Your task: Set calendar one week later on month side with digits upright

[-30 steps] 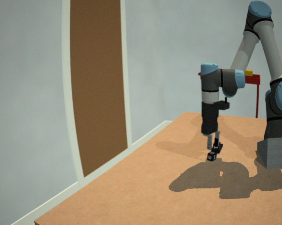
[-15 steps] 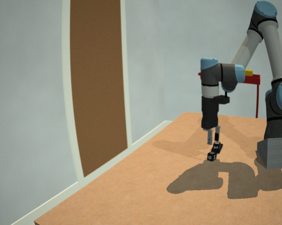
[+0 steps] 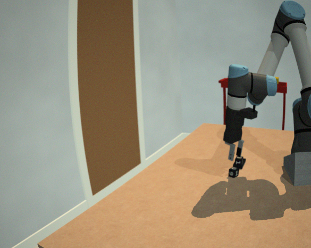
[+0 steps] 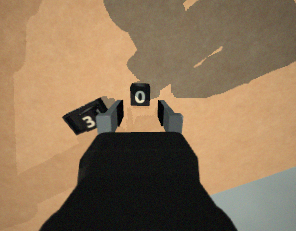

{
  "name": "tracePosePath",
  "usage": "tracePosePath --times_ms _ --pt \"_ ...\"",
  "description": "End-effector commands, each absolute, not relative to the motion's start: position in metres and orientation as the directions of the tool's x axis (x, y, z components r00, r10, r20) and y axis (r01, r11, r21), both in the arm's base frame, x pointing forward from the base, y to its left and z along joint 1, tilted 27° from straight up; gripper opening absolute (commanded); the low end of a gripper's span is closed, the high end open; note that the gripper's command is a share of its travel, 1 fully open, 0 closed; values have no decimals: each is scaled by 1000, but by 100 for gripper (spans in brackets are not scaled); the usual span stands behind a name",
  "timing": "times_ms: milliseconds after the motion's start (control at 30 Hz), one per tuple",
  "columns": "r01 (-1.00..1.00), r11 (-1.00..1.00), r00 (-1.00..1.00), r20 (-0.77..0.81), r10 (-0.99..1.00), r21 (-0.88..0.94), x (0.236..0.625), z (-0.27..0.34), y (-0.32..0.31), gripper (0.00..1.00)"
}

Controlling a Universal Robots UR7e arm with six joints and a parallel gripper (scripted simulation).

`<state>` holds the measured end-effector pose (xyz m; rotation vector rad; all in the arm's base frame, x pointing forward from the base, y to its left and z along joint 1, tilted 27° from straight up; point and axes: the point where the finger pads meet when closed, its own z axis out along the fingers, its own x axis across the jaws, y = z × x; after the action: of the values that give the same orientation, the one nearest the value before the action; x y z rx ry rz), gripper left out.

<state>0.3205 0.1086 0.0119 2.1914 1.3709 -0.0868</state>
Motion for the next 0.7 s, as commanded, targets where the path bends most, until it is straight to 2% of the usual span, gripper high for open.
tracePosePath --times_ms 0,667 --pt "829 -295 479 -330 813 476 319 12 109 90" --pt "801 -254 480 -328 814 543 318 13 109 90"
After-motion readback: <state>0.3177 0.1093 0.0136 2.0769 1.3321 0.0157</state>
